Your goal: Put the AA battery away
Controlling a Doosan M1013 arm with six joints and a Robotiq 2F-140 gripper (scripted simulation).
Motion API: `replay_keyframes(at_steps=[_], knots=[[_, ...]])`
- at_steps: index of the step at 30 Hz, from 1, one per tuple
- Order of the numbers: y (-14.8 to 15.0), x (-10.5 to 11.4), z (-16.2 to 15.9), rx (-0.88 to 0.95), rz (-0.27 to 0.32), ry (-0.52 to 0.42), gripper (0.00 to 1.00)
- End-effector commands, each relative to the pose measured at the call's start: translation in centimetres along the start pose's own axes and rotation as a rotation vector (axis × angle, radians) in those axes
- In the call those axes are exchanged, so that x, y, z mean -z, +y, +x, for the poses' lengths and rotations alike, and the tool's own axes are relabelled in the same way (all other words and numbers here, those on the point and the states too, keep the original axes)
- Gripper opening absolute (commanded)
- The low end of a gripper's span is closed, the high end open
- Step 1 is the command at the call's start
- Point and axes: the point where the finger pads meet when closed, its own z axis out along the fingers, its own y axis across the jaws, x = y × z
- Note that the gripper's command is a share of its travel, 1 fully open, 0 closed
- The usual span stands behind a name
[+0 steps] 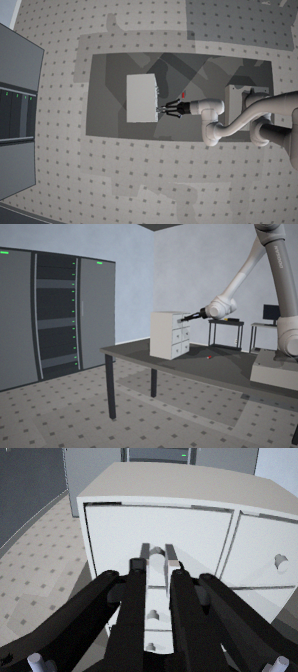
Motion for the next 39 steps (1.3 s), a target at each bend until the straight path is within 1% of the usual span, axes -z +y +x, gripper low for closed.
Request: replay_keyframes(at_steps=[1, 10, 24, 39], knots=[[0.0, 0.1, 0.0, 0.000, 0.000, 0.000, 0.08], [0.0, 0.4, -0.1, 0.000, 0.000, 0.000, 0.08], [0.0, 1.4, -0.5, 0.000, 0.000, 0.000, 0.08], [0.0, 3.4, -1.2, 0.000, 0.000, 0.000, 0.08]])
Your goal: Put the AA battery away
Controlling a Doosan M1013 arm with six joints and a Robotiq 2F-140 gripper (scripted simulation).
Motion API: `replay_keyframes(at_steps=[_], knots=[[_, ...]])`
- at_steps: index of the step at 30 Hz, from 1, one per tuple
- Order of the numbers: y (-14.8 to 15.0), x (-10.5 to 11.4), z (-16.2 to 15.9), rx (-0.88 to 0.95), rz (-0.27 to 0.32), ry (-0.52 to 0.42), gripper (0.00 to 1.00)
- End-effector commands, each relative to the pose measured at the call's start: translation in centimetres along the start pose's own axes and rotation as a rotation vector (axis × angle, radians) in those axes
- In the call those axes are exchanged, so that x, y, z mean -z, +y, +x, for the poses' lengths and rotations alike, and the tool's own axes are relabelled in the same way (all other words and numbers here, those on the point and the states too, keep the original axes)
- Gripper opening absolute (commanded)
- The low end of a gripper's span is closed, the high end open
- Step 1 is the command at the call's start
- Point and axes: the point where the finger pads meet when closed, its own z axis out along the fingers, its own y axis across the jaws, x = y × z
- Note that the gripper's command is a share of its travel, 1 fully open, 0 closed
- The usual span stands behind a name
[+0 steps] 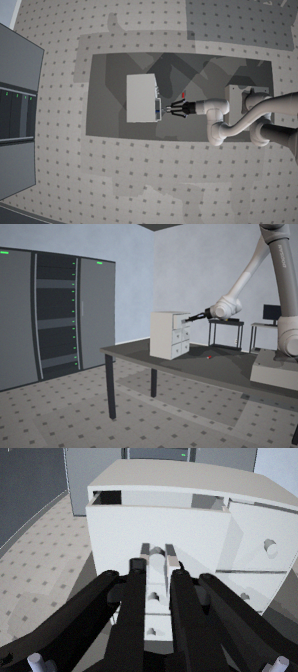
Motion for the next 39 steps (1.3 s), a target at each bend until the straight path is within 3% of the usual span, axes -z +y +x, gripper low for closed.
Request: replay_keyframes(at_steps=[1, 39], knots=[[0.0, 0.2, -0.1, 0.000, 0.000, 0.000, 0.08], [0.0, 3.2, -1.2, 0.000, 0.000, 0.000, 0.08]])
